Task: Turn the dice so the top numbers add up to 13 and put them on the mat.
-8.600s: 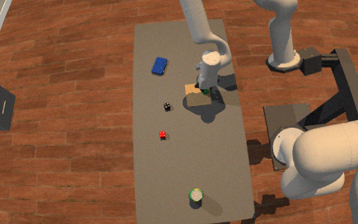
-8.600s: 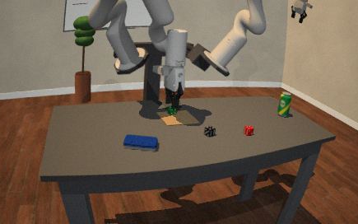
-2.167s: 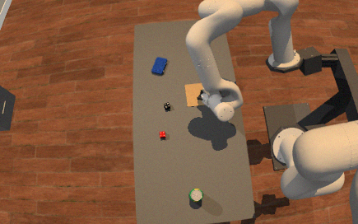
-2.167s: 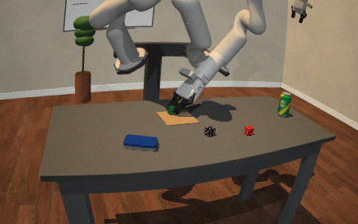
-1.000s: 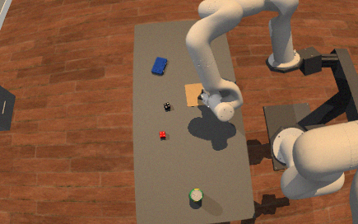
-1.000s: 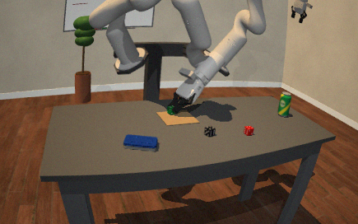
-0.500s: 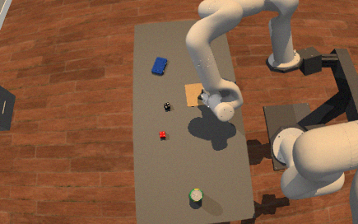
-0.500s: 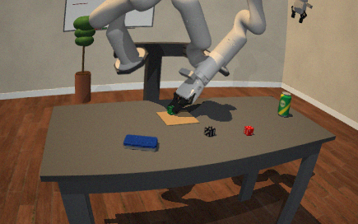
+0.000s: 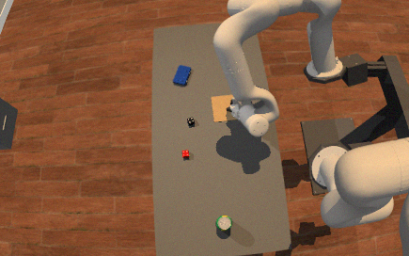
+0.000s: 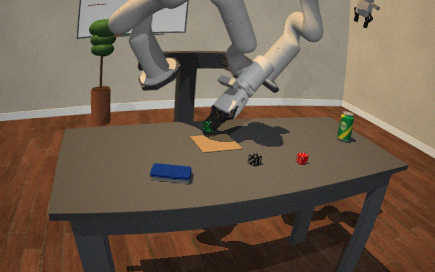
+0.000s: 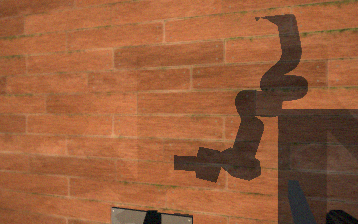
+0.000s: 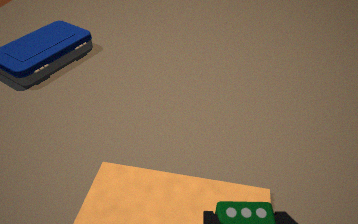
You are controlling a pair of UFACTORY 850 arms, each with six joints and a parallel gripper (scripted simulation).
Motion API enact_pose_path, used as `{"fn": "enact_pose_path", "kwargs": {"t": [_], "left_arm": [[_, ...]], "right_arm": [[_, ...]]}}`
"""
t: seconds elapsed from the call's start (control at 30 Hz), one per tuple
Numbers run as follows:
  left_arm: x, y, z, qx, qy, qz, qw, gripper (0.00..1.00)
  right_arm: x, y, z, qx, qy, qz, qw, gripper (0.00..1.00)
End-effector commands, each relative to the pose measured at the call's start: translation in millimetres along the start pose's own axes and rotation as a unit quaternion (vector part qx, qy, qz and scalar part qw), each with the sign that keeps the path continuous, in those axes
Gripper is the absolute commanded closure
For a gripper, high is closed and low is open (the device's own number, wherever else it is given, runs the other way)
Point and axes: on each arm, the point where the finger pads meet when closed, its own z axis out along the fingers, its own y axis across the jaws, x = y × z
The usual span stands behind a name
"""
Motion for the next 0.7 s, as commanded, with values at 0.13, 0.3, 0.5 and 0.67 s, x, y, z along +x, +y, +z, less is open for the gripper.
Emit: {"fn": "enact_pose_path", "kwargs": {"t": [0.13,0.3,0.5,0.67], "left_arm": [[0,0,-1,0.000,0.001,0.000,1.000,0.00],[0,0,-1,0.000,0.001,0.000,1.000,0.00],[0,0,-1,0.000,0.001,0.000,1.000,0.00],[0,0,-1,0.000,0.001,0.000,1.000,0.00]], "right_arm": [[20,-1,-21,0.001,0.000,0.001,1.000,0.72],[29,-1,-29,0.001,0.000,0.001,1.000,0.72],[31,-1,-31,0.001,0.000,0.001,1.000,0.72],[31,-1,-31,0.001,0.000,0.001,1.000,0.72]]}}
